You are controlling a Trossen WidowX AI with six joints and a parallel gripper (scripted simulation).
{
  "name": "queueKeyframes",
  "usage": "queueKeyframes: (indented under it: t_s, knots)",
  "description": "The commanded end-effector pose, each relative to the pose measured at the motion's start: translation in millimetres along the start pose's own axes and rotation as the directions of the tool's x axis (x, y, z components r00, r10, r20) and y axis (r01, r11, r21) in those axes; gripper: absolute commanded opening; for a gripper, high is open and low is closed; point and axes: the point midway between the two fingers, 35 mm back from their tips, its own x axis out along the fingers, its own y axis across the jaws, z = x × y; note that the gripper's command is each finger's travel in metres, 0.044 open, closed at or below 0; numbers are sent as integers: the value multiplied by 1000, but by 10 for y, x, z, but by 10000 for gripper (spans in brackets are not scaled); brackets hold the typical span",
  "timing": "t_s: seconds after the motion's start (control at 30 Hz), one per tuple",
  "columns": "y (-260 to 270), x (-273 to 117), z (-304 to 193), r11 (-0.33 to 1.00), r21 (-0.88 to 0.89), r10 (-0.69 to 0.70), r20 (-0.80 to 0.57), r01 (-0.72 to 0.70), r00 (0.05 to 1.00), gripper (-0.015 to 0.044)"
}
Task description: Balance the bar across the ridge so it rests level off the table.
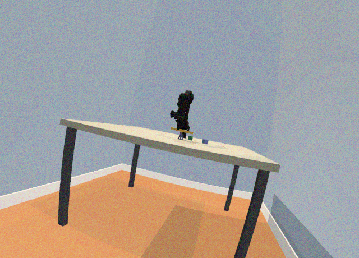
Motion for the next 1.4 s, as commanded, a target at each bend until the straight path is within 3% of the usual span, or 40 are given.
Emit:
queueKeyframes:
  t_s: [0.0, 1.37]
  knots:
    - [1, 9, -1, 1000, 5, 0, 0, 0, 1000, 0]
    - [-3, 44, 0, 1000, 5, 0, 0, 0, 1000, 0]
